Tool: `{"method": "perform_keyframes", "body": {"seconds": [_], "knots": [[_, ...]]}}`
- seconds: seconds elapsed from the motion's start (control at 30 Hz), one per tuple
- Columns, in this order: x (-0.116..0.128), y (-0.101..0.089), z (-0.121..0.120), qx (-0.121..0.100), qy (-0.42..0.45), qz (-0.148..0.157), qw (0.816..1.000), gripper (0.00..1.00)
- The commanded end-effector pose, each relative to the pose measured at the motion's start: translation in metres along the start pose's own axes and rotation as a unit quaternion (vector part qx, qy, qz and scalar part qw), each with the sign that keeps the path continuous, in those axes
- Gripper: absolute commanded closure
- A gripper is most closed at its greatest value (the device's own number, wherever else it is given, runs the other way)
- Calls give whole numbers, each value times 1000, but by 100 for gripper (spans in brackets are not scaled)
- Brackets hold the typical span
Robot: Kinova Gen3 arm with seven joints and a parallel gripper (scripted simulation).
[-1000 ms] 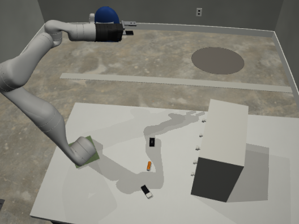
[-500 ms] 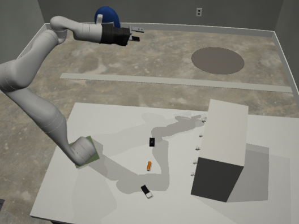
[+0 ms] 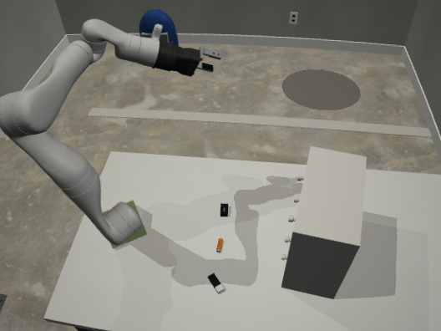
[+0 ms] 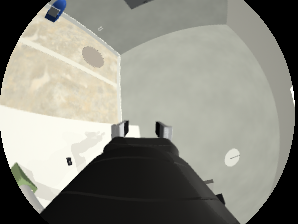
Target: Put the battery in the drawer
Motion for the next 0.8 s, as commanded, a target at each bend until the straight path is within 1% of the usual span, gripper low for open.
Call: {"method": "perform_keyframes", "body": {"seconds": [0.0,0.1,0.13,0.37,0.4,0.67,0.7,0.77], "knots": [[1,1,3,-3,4,0,1000,0],[1,1,3,-3,4,0,1000,0],[17,11,9,-22,6,-23,999,0],[17,11,9,-22,6,-23,999,0],[34,20,15,-42,7,-45,998,0],[34,20,15,-42,7,-45,998,0],[51,28,19,-63,8,-66,996,0],[51,28,19,-63,8,-66,996,0]]}}
Point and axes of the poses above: the point where the finger pads meet when closed, its own y axis out along the fingers, its own z axis across the jaws, x = y × z, the point moved 7 cm from there along -y, back along the fingers, and after that the axes turned 4 degrees about y, right-handed, at the moved point
